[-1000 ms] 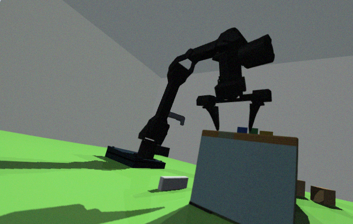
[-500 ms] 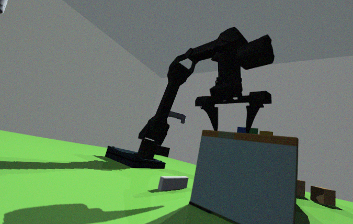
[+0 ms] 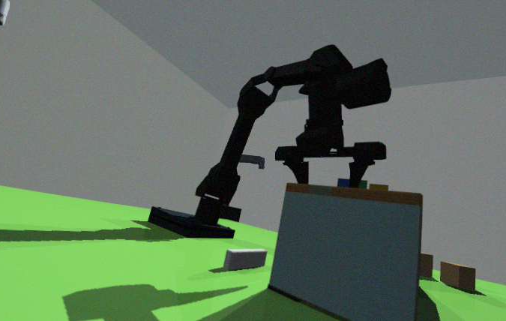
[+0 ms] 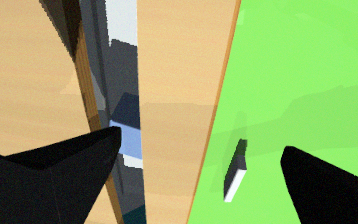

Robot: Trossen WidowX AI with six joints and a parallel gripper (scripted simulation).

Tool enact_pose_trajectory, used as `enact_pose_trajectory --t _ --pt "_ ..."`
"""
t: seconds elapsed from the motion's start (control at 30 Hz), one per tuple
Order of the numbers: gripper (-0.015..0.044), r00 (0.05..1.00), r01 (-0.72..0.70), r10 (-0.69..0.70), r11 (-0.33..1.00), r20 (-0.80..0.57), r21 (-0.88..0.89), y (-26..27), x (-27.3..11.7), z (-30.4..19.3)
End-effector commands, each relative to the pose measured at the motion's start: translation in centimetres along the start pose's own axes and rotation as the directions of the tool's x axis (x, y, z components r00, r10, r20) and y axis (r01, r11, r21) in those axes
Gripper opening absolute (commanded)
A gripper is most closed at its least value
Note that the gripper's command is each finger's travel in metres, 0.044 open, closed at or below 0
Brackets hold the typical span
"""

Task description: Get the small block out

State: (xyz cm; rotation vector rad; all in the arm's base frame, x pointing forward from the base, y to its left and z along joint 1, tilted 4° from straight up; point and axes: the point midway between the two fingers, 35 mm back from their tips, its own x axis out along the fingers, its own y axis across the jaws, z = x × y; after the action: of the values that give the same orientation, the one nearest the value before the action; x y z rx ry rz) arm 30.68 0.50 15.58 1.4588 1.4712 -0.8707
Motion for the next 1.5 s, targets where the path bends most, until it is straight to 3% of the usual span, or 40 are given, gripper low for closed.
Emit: enact_pose_trajectory --t 0.0,0.87,1.47 --pt "0.04 1.0 0.013 -0.013 1.0 -0.001 0.01 -0.2 0.9 0.4" --pt "0.04 1.0 0.013 -0.013 1.0 -0.001 0.01 -0.5 4.6 1.6" --pt "0.04 1.0 0.004 -0.004 1.0 -0.004 0.003 -0.3 5.2 -1.8"
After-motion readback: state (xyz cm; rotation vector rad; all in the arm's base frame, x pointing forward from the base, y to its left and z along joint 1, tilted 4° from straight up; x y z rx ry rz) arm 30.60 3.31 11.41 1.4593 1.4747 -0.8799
